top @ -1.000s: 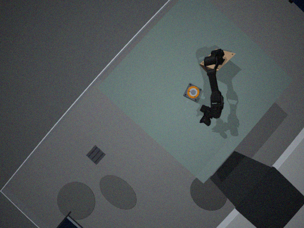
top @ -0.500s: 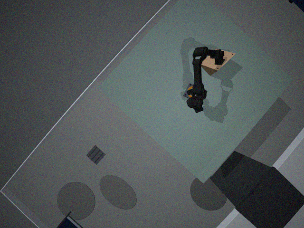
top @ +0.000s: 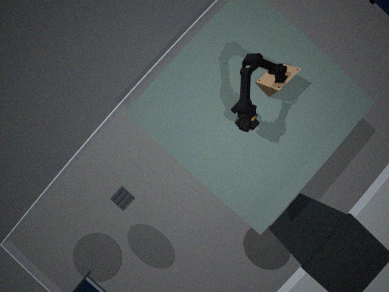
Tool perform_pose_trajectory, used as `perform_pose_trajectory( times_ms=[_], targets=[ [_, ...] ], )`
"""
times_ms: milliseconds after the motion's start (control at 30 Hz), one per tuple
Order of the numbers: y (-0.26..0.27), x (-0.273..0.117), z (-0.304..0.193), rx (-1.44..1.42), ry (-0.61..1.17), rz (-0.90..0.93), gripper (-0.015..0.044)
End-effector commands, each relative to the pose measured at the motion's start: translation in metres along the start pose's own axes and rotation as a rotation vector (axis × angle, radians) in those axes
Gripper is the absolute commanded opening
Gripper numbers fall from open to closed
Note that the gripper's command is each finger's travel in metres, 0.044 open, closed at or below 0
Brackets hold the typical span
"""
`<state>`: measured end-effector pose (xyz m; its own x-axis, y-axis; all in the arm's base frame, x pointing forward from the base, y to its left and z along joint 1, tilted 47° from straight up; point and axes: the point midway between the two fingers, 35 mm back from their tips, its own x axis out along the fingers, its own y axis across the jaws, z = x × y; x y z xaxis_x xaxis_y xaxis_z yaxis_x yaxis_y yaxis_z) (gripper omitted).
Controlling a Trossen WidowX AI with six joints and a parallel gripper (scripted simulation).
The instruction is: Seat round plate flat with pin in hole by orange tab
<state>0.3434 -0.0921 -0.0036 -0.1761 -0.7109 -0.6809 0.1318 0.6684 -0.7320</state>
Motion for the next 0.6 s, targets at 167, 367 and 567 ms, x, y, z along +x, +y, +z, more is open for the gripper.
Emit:
perform_pose_trajectory(
  times_ms=[167,367,567],
  targets=[
    [-0.001,0.039,-0.002,-0.011,0.008,0.0,0.0],
    [-0.002,0.048,-0.003,-0.011,0.008,-0.001,0.0],
    [-0.006,0.048,-0.007,-0.011,0.008,-0.001,0.0]
  ],
)
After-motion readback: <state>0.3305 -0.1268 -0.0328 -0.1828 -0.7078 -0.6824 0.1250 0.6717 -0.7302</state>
